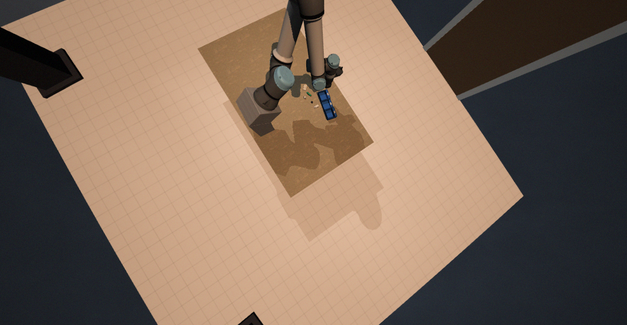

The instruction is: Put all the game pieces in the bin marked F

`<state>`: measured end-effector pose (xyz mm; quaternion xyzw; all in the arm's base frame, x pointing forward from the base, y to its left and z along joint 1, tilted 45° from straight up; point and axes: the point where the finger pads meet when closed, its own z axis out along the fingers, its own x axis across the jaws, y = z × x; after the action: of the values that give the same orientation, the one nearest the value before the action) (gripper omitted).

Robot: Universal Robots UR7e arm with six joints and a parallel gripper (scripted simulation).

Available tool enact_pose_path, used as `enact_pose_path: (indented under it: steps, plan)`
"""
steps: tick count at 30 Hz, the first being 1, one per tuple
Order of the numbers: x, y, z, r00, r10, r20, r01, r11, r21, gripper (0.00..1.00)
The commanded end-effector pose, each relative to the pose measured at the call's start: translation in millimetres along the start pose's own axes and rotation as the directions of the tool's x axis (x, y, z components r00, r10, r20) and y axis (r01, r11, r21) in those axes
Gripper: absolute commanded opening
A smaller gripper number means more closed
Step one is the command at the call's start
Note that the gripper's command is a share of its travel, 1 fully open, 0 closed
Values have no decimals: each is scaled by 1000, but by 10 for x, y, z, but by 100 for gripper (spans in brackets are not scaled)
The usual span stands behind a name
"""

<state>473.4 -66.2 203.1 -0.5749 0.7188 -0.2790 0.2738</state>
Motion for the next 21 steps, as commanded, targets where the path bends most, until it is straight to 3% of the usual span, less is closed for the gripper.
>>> enact_pose_path:
  steps: [1,11,12,21]
  plan:
    - [18,1,-142,1000,-2,14,2,1000,-23,31]
    - [18,1,-142,1000,-2,14,2,1000,-23,31]
    - [-31,49,-96,999,-52,16,52,998,-23,79]
    - [-478,480,326,947,-321,27,321,947,-23,79]
